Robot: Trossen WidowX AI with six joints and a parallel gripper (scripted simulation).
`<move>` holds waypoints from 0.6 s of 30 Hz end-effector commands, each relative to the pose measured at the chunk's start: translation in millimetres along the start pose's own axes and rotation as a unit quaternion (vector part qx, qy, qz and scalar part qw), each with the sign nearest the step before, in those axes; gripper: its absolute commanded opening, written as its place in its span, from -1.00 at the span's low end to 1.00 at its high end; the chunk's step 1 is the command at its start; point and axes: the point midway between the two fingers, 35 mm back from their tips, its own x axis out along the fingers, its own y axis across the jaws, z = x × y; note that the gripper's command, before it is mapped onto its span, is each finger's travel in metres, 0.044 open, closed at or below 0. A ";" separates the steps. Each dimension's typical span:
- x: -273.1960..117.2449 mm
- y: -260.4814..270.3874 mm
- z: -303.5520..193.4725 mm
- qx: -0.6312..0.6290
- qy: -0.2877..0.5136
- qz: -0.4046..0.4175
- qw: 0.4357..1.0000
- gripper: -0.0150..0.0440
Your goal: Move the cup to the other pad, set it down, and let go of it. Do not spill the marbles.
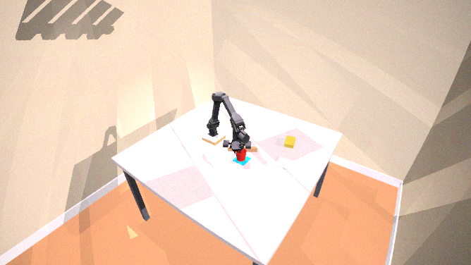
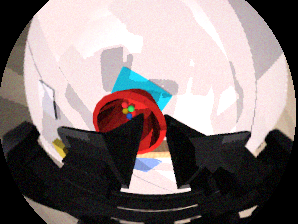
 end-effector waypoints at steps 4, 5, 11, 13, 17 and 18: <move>-5.0 0.3 0.3 0.000 0.000 0.000 1.000 -0.06; -6.4 0.3 0.3 0.000 0.000 0.000 1.000 -0.06; -14.8 0.6 0.5 0.000 -0.001 0.000 1.000 -0.06; -17.6 0.6 0.5 0.000 -0.001 0.000 1.000 -0.06; -23.2 0.7 0.5 -0.001 -0.001 -0.001 1.000 -0.06; -24.6 0.7 0.5 -0.001 -0.001 -0.001 1.000 -0.06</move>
